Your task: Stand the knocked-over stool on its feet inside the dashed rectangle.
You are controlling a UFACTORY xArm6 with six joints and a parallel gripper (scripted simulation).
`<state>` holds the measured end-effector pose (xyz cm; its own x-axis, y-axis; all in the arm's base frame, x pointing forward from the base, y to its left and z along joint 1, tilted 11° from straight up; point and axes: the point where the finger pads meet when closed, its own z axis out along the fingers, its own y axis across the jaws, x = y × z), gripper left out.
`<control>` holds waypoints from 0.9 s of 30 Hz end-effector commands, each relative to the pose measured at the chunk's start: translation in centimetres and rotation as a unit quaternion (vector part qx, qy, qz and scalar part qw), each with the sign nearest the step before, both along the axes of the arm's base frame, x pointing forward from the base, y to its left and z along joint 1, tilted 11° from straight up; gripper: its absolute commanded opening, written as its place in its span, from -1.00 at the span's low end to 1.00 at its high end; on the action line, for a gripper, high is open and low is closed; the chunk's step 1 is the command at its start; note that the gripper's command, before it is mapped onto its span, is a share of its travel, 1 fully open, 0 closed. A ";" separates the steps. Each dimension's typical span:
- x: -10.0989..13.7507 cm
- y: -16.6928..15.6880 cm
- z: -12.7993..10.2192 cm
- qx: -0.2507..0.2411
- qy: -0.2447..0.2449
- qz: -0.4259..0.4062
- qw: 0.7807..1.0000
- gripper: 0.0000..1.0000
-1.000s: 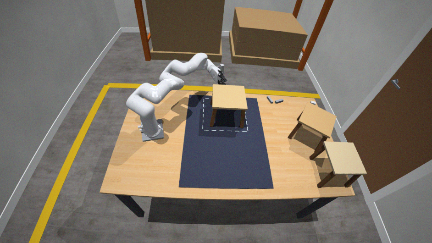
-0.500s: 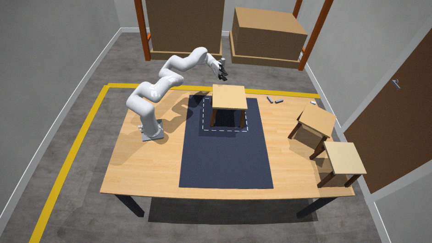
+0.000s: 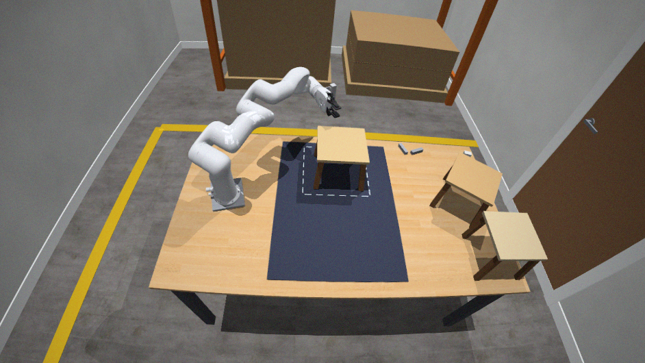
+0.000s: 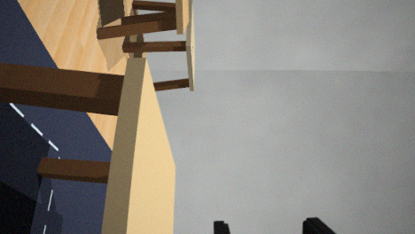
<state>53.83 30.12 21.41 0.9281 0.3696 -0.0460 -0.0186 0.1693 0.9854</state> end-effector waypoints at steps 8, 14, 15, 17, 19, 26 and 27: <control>0.0 0.4 2.3 0.002 -0.002 0.001 1.000 -0.10; -0.1 0.9 5.0 0.002 -0.002 0.001 1.000 -0.10; -0.1 0.9 5.0 0.002 -0.002 0.001 1.000 -0.10; -0.1 1.1 6.0 0.002 -0.002 0.001 1.000 -0.10; -0.1 1.3 6.9 0.002 -0.002 0.001 1.000 -0.10; -0.2 1.6 8.2 0.002 -0.002 0.001 1.000 -0.10; -0.2 1.6 8.3 0.002 -0.002 0.001 1.000 -0.10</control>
